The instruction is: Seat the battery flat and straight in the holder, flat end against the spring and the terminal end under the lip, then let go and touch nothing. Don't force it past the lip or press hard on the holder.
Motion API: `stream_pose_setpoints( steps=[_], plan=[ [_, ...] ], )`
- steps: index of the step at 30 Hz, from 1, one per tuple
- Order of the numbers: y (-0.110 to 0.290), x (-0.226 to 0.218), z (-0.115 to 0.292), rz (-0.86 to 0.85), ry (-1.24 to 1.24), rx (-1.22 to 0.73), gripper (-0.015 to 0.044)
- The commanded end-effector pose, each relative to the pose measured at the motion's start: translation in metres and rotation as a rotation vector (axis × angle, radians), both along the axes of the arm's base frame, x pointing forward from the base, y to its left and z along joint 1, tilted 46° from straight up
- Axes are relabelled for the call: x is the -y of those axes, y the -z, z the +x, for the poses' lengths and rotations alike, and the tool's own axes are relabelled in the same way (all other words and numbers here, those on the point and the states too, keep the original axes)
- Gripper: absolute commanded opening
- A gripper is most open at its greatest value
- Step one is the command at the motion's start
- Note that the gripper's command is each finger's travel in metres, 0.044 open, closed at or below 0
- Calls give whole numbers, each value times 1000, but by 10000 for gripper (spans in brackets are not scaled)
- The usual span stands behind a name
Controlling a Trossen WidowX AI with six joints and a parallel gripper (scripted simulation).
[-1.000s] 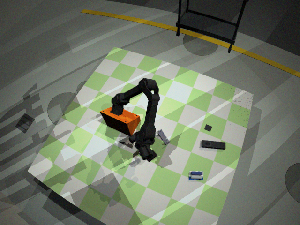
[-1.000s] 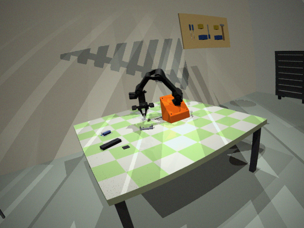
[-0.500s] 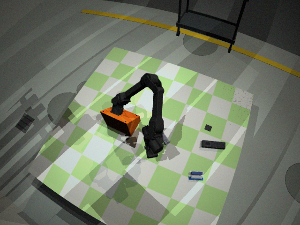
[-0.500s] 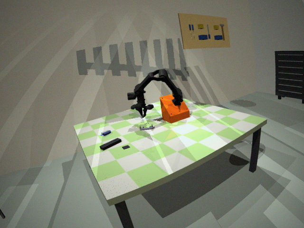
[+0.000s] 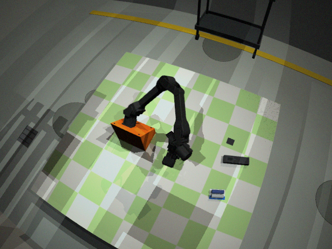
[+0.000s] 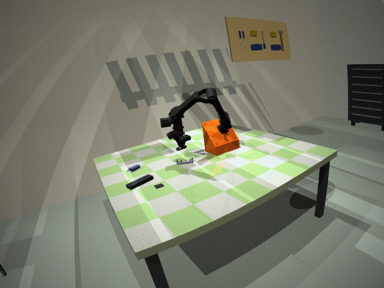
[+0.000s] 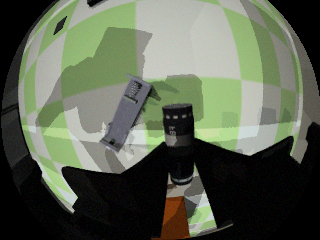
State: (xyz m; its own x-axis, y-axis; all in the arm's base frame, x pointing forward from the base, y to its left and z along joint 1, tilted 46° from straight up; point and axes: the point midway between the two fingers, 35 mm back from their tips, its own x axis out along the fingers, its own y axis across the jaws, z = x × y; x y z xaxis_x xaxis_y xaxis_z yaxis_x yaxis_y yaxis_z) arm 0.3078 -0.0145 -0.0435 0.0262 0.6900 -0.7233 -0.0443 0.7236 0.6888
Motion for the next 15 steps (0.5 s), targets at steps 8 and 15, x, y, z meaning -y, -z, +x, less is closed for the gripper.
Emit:
stream_pose_setpoints(
  steps=[8, 15],
  plan=[
    [-35, -26, 14, 16, 296, -284, 69],
    [-53, -41, 17, 18, 446, -438, 69]
  ],
)
